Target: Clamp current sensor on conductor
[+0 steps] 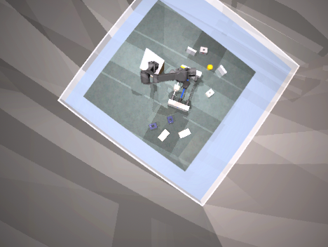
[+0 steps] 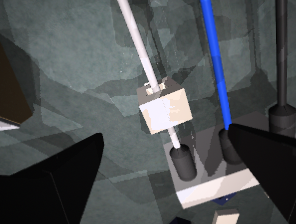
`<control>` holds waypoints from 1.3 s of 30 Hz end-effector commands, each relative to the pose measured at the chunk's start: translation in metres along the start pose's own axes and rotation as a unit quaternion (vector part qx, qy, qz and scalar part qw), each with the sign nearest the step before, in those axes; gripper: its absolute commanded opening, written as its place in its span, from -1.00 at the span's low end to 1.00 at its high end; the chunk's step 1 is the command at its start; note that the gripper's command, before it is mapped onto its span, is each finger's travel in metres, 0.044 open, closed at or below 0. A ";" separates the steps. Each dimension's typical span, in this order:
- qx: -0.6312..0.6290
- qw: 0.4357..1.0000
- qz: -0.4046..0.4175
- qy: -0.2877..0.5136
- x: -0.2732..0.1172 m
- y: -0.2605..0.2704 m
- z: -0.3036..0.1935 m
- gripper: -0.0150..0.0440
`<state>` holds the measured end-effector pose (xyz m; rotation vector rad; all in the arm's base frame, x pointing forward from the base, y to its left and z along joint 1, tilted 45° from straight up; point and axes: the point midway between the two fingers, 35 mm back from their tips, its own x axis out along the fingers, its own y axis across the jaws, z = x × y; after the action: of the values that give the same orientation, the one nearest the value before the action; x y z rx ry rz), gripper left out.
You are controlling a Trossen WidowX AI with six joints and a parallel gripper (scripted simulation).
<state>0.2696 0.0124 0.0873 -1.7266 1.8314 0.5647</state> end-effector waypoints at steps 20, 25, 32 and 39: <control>0.583 0.763 -0.279 0.017 0.013 0.083 0.057 1.00; 0.645 0.691 -0.326 -0.034 0.014 0.092 0.058 1.00; 0.715 0.578 -0.371 -0.129 0.015 0.104 0.057 1.00; 0.772 0.456 -0.377 -0.230 0.015 0.111 0.055 1.00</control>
<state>0.1844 0.0533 0.0304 -0.9810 0.8157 -0.8216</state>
